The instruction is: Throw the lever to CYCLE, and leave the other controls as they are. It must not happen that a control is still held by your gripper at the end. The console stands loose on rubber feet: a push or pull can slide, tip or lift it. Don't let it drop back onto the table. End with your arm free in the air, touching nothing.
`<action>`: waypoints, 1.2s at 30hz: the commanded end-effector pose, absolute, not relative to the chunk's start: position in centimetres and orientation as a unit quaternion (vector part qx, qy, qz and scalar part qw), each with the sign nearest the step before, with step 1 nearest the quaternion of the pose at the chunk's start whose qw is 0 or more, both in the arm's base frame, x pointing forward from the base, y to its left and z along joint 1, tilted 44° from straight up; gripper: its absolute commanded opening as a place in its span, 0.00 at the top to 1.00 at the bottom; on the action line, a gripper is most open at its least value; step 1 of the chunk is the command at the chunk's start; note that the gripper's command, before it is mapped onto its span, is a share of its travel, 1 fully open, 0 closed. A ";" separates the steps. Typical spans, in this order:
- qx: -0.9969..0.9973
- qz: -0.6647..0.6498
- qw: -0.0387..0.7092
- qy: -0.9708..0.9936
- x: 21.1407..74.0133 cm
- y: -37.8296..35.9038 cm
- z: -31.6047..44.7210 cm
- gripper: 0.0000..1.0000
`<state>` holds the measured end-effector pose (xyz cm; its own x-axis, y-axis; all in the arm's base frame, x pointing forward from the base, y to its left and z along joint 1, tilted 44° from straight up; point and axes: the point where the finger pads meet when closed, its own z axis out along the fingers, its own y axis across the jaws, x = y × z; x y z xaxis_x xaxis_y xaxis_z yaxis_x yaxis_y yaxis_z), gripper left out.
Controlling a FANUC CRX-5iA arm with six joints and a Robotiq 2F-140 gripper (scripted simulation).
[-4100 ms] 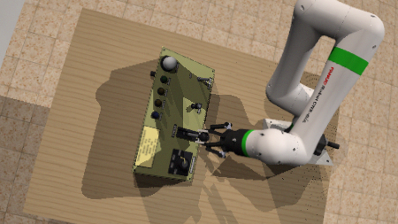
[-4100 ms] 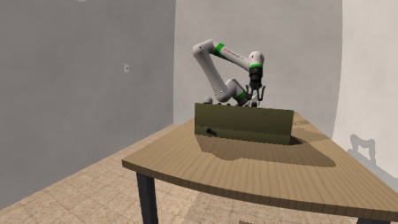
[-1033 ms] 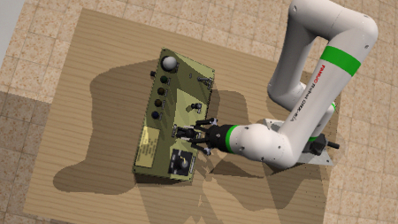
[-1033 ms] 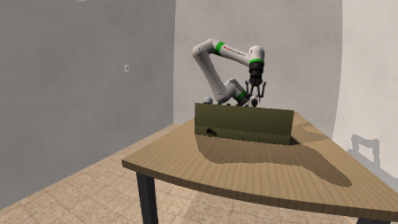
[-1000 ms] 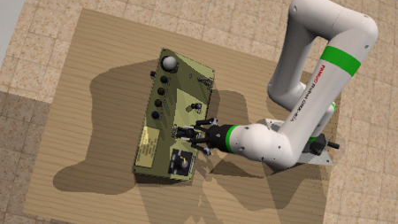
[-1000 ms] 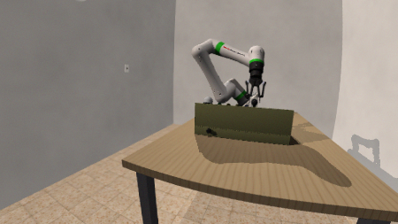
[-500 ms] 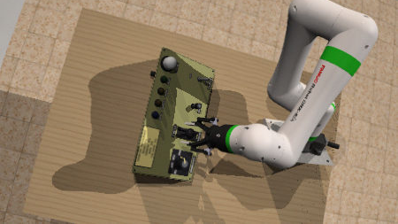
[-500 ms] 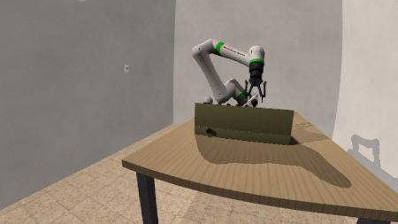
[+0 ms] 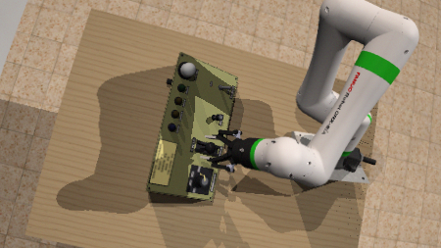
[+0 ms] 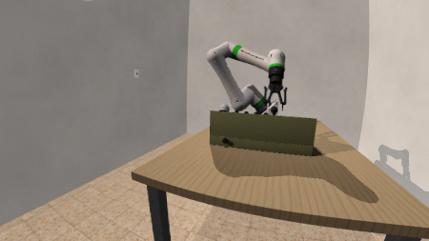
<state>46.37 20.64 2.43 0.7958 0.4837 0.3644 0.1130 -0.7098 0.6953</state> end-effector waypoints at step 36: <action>0.884 0.271 0.341 0.169 40.6 25.6 8.4 0.00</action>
<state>40.61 25.60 8.43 0.7958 0.4837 0.3644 0.1130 -0.7098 0.6953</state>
